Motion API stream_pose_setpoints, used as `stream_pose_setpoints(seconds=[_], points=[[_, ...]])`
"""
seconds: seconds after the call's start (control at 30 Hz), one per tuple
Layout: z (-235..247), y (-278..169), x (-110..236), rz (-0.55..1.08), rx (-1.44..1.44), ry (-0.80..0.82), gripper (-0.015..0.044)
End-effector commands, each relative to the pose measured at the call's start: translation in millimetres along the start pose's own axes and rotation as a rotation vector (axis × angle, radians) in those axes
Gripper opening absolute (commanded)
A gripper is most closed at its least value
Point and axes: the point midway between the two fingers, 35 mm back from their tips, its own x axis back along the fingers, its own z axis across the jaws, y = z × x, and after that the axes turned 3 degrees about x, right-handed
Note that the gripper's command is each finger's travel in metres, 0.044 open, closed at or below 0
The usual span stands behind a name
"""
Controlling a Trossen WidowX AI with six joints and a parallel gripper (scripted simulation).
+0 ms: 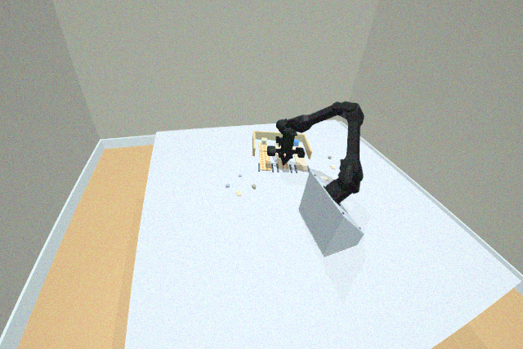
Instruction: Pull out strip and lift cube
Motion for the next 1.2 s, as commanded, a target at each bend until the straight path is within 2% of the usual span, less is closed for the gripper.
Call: stream_pose_setpoints(seconds=[0.0, 1.17], points=[[-0.9, -0.7, -2.4, 0.001, -0.001, -0.001, 0.0], [3.4, -54.6, -4.4, 0.003, 0.001, -0.001, 0.0]])
